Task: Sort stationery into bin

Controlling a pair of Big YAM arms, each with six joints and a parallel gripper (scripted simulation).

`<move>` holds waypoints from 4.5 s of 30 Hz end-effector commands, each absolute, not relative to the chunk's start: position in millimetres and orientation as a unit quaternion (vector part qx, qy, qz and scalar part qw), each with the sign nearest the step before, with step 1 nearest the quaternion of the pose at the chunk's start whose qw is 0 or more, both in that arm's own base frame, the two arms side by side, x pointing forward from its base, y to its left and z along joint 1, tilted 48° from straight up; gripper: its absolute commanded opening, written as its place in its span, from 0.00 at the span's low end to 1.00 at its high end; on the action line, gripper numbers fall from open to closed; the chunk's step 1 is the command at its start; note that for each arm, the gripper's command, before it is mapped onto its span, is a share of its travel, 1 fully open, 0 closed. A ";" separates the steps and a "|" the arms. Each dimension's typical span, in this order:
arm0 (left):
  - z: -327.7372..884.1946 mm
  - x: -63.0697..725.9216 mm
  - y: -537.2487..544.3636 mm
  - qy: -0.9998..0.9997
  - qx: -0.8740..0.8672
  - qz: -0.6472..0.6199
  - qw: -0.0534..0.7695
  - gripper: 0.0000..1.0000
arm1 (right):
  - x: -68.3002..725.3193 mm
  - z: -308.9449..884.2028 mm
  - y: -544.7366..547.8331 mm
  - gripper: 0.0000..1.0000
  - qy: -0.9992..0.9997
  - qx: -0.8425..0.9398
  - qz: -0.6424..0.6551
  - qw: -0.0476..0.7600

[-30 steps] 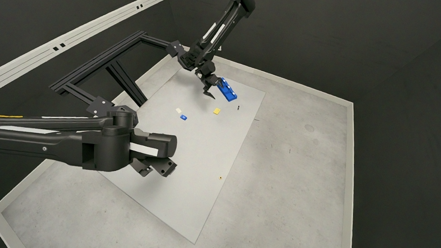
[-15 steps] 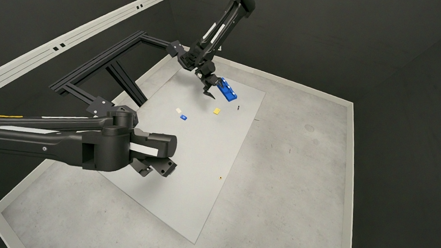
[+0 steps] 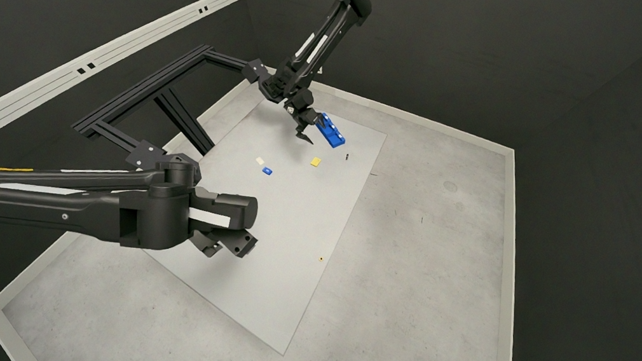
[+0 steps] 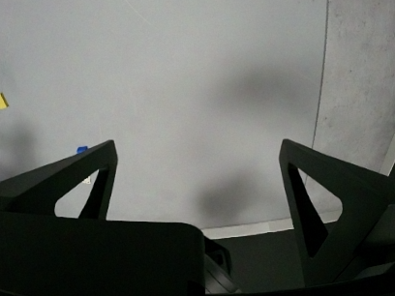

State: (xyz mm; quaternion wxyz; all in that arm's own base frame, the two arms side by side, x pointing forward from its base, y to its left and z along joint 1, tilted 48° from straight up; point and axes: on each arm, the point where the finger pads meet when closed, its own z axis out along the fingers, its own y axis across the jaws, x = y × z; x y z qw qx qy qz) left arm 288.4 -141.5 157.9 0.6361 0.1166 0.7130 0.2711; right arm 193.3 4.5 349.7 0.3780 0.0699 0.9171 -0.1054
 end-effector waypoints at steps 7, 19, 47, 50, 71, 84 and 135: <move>171.9 320.6 -120.0 0.726 0.117 0.278 0.618 1.00 | 191.1 368.2 1.3 1.00 0.911 0.078 -0.095 0.394; 180.0 355.3 -50.0 0.774 0.127 0.285 0.551 1.00 | 191.1 368.2 1.3 1.00 0.911 0.078 -0.095 0.394; 191.1 291.6 94.2 0.875 0.069 0.210 0.431 1.00 | 191.1 368.2 1.3 1.00 0.911 0.078 -0.095 0.394; 187.2 273.9 101.2 0.886 0.054 0.193 0.419 1.00 | 191.1 368.2 1.3 1.00 0.911 0.078 -0.095 0.394; 169.4 225.0 99.4 0.916 -0.004 0.122 0.382 1.00 | 191.1 368.2 1.3 1.00 0.911 0.078 -0.095 0.394; 171.0 229.4 98.1 0.913 -0.003 0.125 0.388 1.00 | 191.1 368.2 1.3 1.00 0.911 0.078 -0.095 0.394; 102.7 340.5 155.7 0.880 -0.261 0.004 0.397 1.00 | 191.1 368.2 1.3 1.00 0.911 0.078 -0.095 0.394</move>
